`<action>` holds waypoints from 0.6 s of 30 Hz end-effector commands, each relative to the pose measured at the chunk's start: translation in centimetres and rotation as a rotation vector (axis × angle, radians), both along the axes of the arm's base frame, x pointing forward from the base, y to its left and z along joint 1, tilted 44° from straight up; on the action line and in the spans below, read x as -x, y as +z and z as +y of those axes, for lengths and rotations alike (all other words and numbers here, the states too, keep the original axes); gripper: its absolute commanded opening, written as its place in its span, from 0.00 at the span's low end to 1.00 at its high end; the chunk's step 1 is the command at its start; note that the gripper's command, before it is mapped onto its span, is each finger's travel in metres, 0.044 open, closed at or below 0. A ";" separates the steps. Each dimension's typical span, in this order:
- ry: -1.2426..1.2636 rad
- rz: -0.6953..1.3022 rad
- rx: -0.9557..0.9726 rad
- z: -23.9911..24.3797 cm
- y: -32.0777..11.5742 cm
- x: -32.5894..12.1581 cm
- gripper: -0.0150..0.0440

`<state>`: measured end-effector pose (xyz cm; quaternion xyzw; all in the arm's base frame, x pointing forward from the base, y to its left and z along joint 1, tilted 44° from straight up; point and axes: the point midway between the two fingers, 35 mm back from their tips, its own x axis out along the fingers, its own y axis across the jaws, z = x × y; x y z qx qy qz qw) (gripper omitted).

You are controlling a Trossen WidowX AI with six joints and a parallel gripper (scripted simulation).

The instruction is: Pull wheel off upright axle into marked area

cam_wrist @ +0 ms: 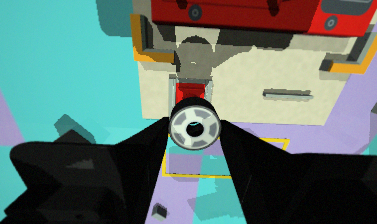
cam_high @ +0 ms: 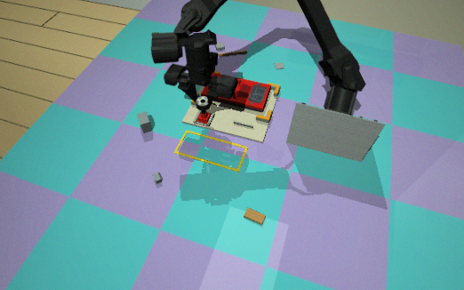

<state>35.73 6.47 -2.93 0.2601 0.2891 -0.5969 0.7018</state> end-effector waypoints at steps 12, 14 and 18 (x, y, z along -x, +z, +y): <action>-0.003 -0.008 -0.005 1.1 1.1 0.1 0.25; -0.003 -0.008 -0.005 1.9 2.0 0.3 0.25; -0.003 -0.007 -0.005 2.5 2.9 0.9 0.25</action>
